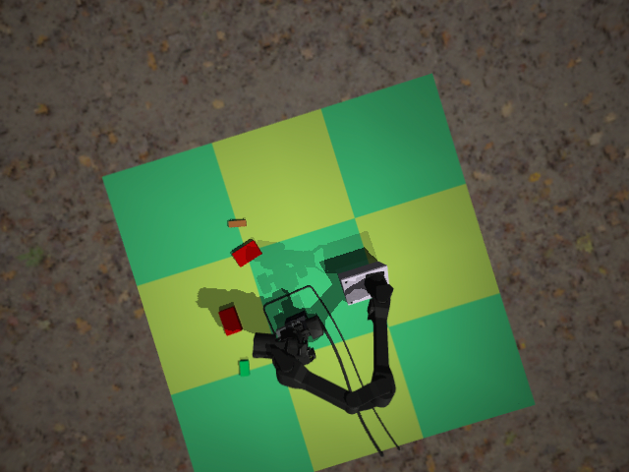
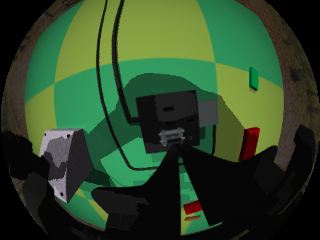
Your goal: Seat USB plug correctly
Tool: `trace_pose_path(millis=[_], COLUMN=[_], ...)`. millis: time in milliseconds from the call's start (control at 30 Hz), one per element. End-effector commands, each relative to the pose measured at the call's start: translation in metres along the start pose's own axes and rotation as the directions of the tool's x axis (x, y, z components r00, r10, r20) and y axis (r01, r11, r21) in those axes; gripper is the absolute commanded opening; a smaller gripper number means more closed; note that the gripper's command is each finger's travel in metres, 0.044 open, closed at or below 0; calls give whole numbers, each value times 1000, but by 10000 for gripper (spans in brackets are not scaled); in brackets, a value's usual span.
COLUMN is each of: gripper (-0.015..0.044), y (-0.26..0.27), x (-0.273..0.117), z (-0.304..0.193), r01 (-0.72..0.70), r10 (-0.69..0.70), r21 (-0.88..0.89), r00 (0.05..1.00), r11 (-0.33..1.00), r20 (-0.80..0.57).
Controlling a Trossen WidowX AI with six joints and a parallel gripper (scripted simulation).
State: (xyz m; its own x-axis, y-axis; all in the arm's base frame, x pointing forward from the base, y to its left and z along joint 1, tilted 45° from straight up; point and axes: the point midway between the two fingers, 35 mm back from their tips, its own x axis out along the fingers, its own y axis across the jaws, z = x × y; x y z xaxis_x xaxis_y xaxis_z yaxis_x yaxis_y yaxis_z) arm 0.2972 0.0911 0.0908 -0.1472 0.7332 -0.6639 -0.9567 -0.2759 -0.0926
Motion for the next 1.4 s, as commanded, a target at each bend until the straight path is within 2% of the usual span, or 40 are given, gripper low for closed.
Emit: trace_pose_path(millis=[0, 1367], gripper=[0, 0], y=[0, 0], x=[1, 6], z=[0, 0], r01=[1, 2], r10=[-1, -2], r21=[4, 4], r00=[1000, 1000], r11=[1000, 1000], r20=[3, 3])
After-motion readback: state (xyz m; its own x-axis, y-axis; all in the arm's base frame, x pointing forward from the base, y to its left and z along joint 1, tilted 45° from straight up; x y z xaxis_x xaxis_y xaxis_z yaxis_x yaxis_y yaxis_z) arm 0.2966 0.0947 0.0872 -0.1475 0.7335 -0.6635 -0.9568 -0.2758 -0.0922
